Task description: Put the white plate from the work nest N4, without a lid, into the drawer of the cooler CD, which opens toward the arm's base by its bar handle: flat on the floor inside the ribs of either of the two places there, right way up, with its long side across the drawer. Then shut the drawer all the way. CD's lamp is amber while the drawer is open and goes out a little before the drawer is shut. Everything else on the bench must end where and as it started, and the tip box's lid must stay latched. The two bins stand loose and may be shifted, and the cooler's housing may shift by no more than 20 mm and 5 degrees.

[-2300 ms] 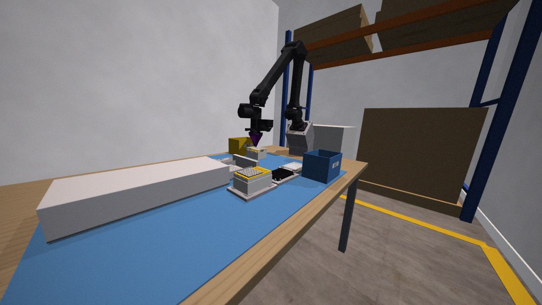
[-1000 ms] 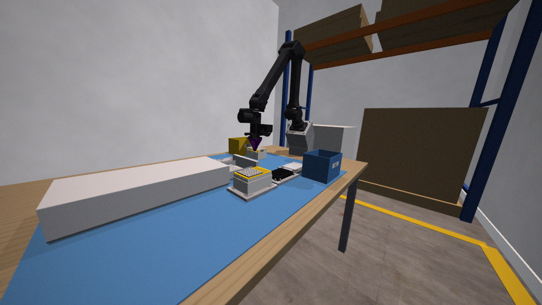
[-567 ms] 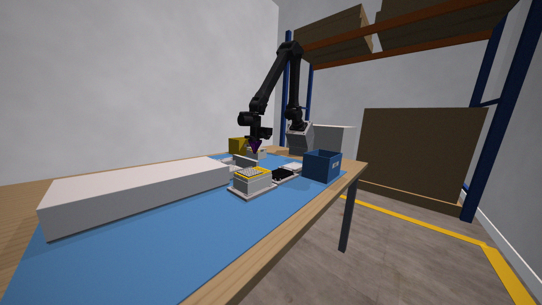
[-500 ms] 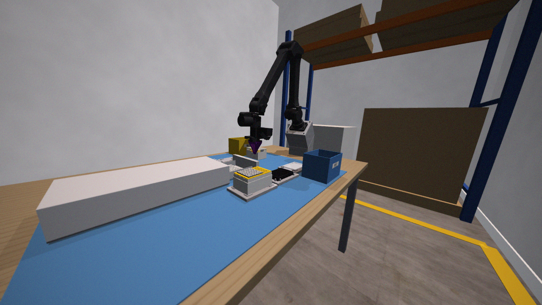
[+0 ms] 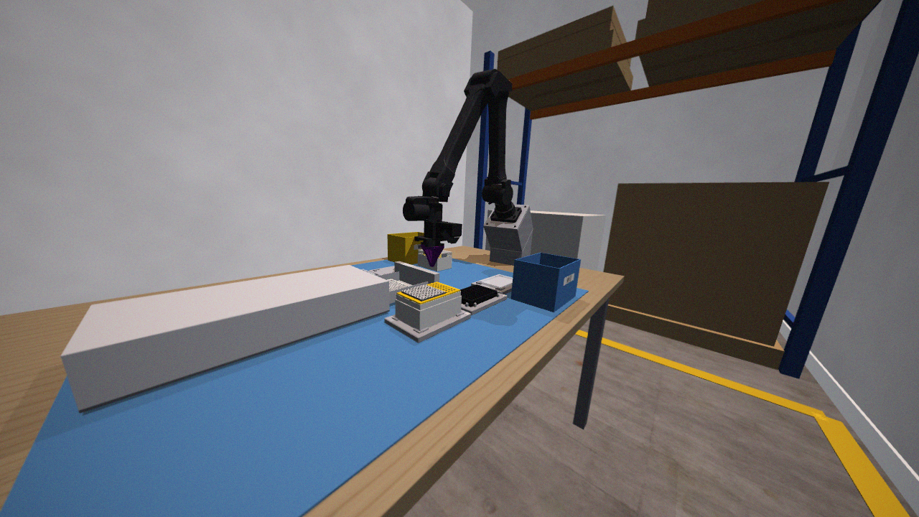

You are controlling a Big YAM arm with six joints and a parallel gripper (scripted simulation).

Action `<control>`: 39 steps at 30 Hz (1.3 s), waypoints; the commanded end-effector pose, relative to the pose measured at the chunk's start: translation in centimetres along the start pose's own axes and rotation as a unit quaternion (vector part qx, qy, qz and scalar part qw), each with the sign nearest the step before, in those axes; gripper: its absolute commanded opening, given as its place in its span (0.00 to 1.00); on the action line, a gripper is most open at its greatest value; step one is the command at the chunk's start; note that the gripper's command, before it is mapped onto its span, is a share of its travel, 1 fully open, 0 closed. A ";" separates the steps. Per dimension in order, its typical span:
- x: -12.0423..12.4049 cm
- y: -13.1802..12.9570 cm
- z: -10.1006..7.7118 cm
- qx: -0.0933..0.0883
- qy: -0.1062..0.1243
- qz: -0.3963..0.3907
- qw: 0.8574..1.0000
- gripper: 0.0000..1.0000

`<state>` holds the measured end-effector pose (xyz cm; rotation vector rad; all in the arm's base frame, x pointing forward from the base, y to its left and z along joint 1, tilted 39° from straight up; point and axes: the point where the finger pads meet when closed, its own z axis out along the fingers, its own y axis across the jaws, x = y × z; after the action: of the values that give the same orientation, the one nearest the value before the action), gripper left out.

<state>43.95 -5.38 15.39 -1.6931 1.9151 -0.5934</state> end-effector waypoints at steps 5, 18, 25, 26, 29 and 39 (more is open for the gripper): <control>-0.5 0.4 1.7 -0.003 -0.004 0.001 1.000 0.00; -0.5 0.5 3.2 -0.003 -0.004 0.001 1.000 0.00; -0.4 0.5 3.3 -0.003 -0.003 0.000 1.000 0.00; -0.4 0.5 3.3 -0.003 -0.003 0.000 1.000 0.00; -0.4 0.5 3.3 -0.003 -0.003 0.000 1.000 0.00; -0.4 0.5 3.3 -0.003 -0.003 0.000 1.000 0.00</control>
<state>45.50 -5.35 13.22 -1.6949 1.9170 -0.5903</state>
